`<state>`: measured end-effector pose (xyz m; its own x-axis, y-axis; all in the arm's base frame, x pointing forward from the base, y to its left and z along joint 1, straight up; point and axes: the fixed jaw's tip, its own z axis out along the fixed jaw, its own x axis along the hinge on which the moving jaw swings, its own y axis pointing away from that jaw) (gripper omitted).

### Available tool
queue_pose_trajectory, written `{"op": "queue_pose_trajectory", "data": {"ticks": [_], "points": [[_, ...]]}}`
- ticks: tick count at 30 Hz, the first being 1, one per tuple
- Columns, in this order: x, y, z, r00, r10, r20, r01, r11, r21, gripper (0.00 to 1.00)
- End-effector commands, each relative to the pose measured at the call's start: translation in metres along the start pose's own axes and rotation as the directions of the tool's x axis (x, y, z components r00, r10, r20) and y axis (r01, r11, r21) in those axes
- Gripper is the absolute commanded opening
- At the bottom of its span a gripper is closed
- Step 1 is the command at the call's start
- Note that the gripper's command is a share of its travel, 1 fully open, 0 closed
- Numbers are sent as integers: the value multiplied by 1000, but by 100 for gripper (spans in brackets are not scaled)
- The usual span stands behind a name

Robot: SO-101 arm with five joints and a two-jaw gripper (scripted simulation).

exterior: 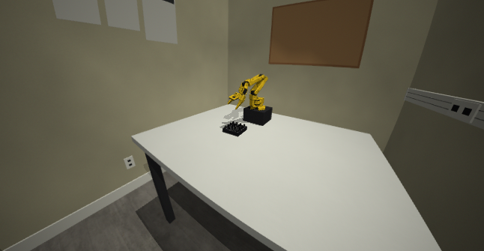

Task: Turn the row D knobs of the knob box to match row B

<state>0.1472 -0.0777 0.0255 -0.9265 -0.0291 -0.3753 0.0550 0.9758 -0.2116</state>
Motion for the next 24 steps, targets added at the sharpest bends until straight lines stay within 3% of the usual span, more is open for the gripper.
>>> {"op": "queue_pose_trajectory", "data": {"ticks": [1, 9, 24], "points": [[-5, 18, 0, 999, 47, 10, -46, 998, -46, 40], [-14, 42, -3, 993, 116, 22, -113, 988, -110, 40], [-18, 56, -5, 988, 154, 21, -149, 978, -147, 40]]}}
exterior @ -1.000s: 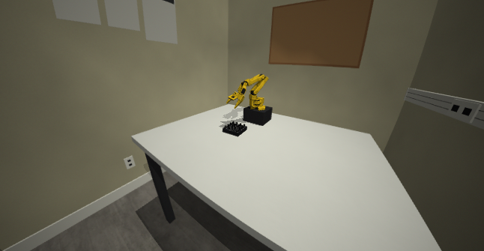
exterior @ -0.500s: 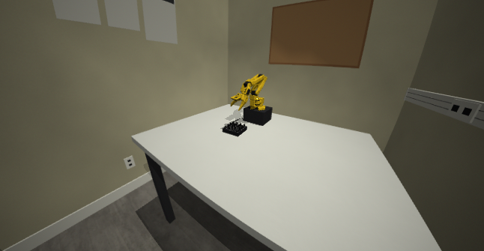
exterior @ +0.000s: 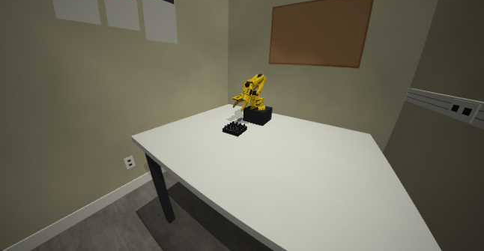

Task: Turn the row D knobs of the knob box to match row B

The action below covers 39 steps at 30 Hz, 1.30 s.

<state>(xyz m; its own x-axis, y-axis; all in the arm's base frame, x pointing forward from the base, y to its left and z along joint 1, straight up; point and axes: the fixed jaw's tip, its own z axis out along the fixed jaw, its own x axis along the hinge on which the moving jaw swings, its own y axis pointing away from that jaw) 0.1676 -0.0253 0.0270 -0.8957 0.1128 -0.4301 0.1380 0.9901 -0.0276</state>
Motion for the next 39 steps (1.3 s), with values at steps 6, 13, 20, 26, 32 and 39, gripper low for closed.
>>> {"op": "queue_pose_trajectory", "data": {"ticks": [6, 13, 20, 26, 32, 39], "points": [[4, 3, 1, 1000, 4, -9, -4, 1000, -8, 40], [4, 3, 1, 1000, 4, -9, -4, 1000, -8, 40], [4, 3, 1, 1000, 4, -9, -4, 1000, -8, 40], [4, 4, 1, 1000, 4, -11, -4, 1000, -10, 40], [7, 5, 1, 1000, 4, -19, -4, 1000, -13, 40], [8, 5, 2, 1000, 4, -20, -4, 1000, -14, 40]]}}
